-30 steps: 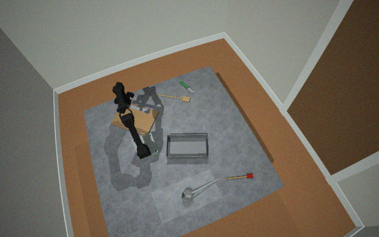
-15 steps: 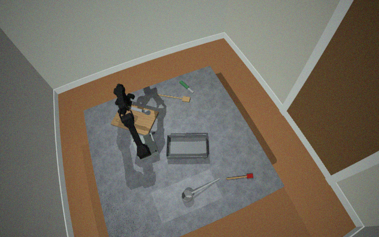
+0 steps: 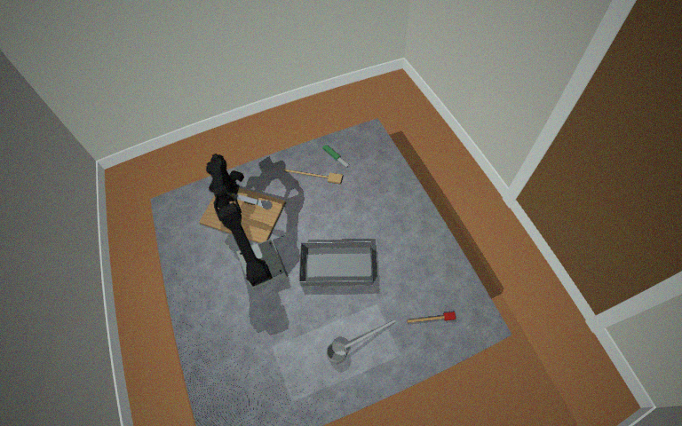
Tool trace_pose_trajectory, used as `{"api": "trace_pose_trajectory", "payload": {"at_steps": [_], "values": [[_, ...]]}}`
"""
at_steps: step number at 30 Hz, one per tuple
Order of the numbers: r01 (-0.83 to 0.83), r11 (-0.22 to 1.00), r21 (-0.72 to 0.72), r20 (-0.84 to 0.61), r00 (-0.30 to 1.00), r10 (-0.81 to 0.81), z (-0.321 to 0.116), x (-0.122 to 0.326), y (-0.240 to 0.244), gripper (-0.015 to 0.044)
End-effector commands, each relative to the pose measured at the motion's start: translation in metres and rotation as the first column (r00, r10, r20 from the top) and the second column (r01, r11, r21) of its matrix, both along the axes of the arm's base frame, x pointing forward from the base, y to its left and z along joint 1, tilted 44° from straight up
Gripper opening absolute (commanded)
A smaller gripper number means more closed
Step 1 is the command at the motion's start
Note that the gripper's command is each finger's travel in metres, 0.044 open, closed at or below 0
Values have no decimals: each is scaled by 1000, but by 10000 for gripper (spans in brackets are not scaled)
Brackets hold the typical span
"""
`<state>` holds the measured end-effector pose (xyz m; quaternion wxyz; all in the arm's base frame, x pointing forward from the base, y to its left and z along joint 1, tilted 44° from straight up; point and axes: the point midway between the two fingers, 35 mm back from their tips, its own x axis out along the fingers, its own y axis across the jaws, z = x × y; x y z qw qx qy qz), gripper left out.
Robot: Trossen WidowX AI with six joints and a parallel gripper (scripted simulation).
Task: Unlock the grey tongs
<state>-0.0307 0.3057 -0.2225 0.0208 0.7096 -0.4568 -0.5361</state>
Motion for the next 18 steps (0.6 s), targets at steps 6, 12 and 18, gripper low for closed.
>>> {"api": "trace_pose_trajectory", "payload": {"at_steps": [6, 12, 18], "values": [[1, 1000, -1, 5, 1000, -1, -11, 0, -10, -150], [1, 1000, -1, 5, 1000, -1, -18, 0, -17, -150], [1, 1000, -1, 5, 1000, -1, -24, 0, -24, -150]]}}
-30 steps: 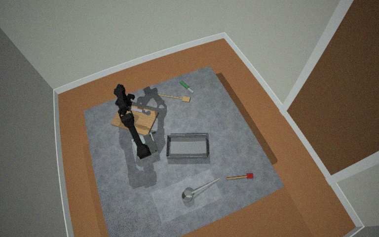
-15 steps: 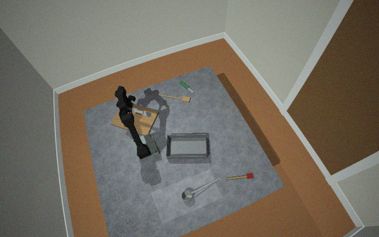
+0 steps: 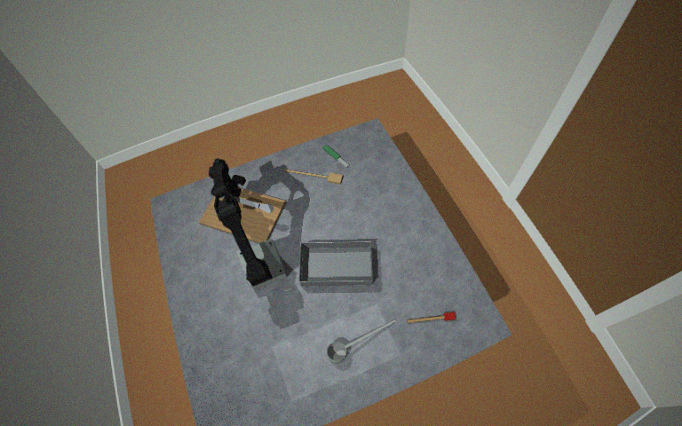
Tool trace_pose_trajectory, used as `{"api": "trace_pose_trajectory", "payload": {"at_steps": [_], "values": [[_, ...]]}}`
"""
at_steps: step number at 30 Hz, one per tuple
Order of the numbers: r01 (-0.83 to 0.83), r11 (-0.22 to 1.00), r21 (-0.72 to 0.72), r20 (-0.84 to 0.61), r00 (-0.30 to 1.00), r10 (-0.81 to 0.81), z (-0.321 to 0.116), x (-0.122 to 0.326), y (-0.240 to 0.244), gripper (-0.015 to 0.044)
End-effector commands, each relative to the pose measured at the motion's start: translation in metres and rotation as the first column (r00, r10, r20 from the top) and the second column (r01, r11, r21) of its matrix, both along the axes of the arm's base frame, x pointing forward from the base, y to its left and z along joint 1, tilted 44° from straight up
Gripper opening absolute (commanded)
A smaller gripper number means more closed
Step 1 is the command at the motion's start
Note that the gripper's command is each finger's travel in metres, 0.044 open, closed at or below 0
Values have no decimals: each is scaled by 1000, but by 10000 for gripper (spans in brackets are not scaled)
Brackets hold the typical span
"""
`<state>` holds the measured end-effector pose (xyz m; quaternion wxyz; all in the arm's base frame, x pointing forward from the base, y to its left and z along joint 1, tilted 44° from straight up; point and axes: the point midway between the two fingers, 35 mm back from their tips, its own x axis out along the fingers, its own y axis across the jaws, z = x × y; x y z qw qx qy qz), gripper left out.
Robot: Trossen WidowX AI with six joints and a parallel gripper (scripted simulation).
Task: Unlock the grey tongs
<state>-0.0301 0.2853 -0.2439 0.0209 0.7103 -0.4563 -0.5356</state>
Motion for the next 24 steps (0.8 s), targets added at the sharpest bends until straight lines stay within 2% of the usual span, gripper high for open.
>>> {"api": "trace_pose_trajectory", "payload": {"at_steps": [1, 22, 24], "values": [[2, 1000, -1, 4, 1000, -2, -4, 0, -5, -150], [2, 1000, -2, 3, 1000, -2, -22, 0, -27, -150], [-2, 1000, -3, 2, 1000, 2, -21, 1, -26, -97]]}}
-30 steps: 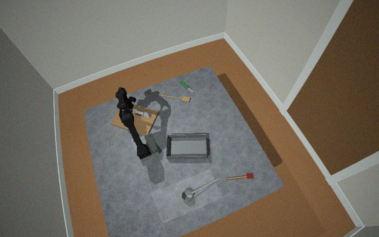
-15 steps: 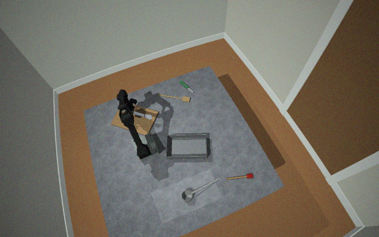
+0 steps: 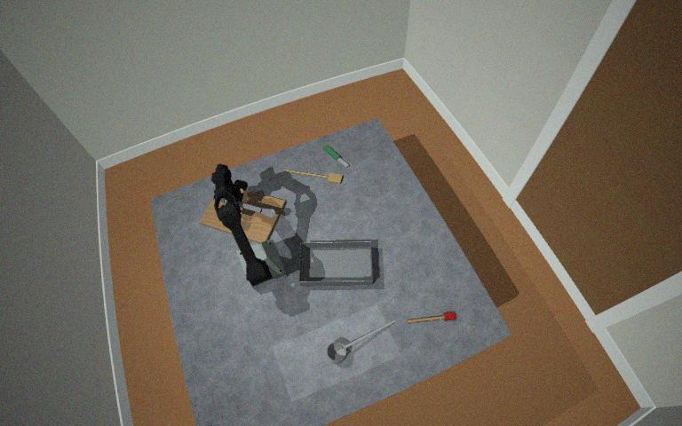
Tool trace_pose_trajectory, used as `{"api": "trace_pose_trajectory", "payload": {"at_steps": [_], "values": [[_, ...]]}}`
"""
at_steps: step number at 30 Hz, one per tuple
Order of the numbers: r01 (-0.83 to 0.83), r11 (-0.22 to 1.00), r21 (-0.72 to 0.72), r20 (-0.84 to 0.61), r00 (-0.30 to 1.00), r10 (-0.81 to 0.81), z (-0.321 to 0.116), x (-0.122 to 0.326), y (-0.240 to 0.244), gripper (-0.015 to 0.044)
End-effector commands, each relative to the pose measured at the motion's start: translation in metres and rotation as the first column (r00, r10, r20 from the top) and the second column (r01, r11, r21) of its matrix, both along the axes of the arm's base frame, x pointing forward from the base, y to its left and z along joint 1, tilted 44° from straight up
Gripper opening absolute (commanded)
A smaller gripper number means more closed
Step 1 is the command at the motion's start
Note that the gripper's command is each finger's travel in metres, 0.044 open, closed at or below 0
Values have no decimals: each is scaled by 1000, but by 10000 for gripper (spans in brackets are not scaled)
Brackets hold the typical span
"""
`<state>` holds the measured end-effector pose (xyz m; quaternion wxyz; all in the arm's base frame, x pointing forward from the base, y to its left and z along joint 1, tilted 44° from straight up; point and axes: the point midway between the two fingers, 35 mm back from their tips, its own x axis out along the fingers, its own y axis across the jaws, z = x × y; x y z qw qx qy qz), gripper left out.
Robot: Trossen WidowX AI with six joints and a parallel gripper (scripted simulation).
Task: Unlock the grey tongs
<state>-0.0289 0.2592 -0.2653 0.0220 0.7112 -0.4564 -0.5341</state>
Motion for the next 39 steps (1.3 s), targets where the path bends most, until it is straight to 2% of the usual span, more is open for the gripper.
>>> {"api": "trace_pose_trajectory", "payload": {"at_steps": [1, 20, 25, 35, 39], "values": [[0, 1000, 0, 0, 1000, 0, 0, 0, 0, -71], [0, 1000, 0, 0, 1000, 0, 0, 0, 0, 427], [1, 1000, 1, 0, 1000, -1, 14, -9, 3, 440], [4, 1000, -6, -4, 1000, -4, 151, -93, -8, 440], [4, 1000, -7, -5, 1000, -4, 160, -98, -12, 440]]}}
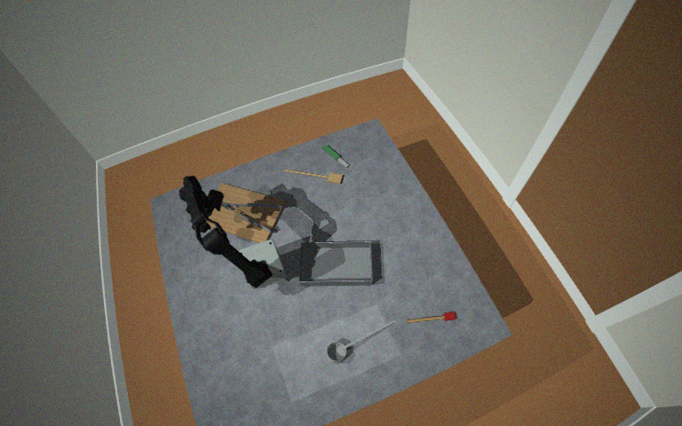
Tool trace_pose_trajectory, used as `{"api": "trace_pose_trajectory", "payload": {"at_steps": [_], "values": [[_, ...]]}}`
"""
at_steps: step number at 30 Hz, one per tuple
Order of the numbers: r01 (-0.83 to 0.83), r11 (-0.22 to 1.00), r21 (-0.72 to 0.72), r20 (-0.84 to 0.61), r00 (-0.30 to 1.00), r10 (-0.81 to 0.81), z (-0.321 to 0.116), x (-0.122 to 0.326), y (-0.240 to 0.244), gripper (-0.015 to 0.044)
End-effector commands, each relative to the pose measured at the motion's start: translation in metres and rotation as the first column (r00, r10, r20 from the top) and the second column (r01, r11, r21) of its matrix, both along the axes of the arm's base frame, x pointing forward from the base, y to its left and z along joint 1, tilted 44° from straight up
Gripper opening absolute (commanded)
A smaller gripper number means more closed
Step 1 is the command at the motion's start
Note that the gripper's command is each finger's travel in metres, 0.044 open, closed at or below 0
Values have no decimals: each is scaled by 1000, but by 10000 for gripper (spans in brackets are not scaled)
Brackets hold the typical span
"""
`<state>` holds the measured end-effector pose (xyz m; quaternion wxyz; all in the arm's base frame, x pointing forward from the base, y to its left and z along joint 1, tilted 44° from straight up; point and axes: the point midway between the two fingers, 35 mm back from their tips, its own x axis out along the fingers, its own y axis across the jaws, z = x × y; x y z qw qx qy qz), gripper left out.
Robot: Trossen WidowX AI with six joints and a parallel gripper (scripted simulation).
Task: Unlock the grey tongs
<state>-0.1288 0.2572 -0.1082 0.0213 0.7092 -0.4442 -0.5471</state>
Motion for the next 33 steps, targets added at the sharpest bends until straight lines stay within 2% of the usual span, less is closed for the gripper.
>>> {"api": "trace_pose_trajectory", "payload": {"at_steps": [1, 6, 13, 33], "values": [[18, 999, -33, 16, 1000, -18, 3, 2, -10, 440], [16, 999, -30, 15, 1000, -15, 8, 2, -5, 440], [5, 1000, -15, 10, 1000, -5, 44, 2, 24, 440], [5, 1000, -15, 10, 1000, -5, 44, 2, 24, 440]]}}
